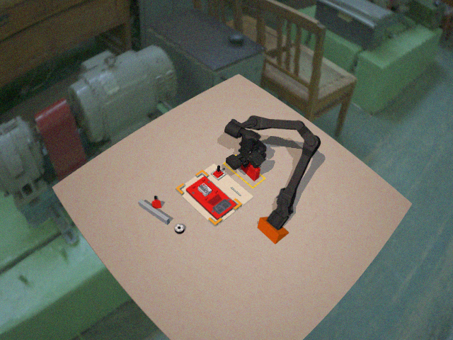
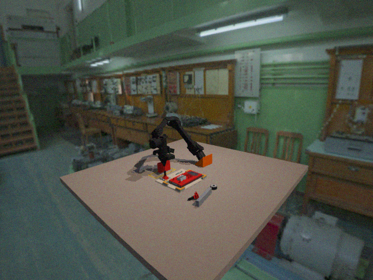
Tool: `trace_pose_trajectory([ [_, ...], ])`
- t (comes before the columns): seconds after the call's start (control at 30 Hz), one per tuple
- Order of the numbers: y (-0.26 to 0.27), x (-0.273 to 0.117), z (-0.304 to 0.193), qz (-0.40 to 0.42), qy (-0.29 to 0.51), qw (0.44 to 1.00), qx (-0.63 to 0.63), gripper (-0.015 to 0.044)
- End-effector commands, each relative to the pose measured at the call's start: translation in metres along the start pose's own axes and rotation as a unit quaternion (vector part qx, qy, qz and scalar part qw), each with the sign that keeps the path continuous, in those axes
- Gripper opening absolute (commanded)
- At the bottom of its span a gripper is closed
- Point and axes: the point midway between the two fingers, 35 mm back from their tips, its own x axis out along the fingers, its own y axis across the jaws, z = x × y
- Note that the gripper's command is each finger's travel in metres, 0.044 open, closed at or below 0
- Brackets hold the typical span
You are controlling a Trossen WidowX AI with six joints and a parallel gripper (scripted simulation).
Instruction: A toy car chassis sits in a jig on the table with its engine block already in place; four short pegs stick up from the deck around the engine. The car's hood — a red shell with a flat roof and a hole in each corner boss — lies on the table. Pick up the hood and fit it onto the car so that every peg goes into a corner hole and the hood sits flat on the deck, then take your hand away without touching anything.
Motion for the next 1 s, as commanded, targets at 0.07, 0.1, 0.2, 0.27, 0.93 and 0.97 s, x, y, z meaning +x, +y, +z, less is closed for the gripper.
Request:
trace_pose_trajectory([
  [0.07, 0.009, -0.002, 0.0, 0.002, 0.004, 1.0, 0.001, 0.0],
  [0.1, 0.01, -0.002, 0.0, 0.002, 0.004, 1.0, 0.001, 0.0],
  [0.2, 0.013, -0.002, 0.0, 0.002, 0.004, 1.0, 0.001, 0.0],
  [0.27, 0.015, -0.002, 0.0, 0.002, 0.004, 1.0, 0.001, 0.0],
  [0.93, 0.035, -0.003, 0.001, 0.003, 0.004, 1.0, 0.001, 0.0],
  [0.97, 0.035, -0.005, 0.0, 0.003, 0.004, 1.0, 0.001, 0.0],
])
